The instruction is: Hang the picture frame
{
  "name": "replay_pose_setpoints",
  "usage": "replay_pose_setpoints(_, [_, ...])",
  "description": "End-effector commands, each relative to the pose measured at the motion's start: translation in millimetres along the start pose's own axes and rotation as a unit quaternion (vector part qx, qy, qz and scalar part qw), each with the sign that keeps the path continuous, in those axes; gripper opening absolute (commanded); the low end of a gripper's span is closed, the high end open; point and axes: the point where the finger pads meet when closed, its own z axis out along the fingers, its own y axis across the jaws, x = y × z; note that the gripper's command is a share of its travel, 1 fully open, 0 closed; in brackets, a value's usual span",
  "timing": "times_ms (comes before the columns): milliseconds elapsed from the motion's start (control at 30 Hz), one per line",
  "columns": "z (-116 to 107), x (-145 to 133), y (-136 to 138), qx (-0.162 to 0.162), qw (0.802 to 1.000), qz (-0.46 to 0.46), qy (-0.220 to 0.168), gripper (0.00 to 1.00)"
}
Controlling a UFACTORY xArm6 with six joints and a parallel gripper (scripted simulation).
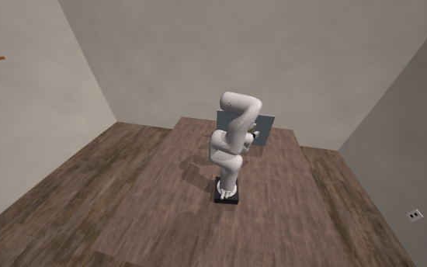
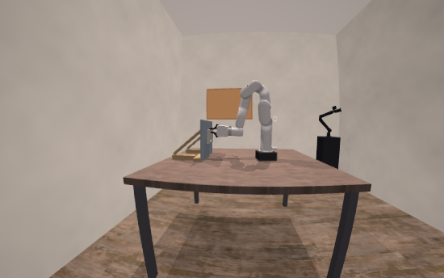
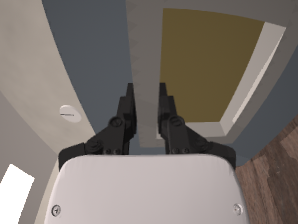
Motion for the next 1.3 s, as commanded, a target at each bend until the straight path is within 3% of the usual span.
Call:
replay_pose_setpoints(0, [0.8,0.2,-0.6,0.002,1.0,0.0,0.0,0.0])
replay_pose_setpoints(933, [0.8,0.2,1.4,0.002,1.0,0.0,0.0,0.0])
replay_pose_setpoints(967, [0.8,0.2,1.4,0.002,1.0,0.0,0.0,0.5])
replay_pose_setpoints(1267, [0.8,0.2,1.4,0.002,1.0,0.0,0.0,0.5])
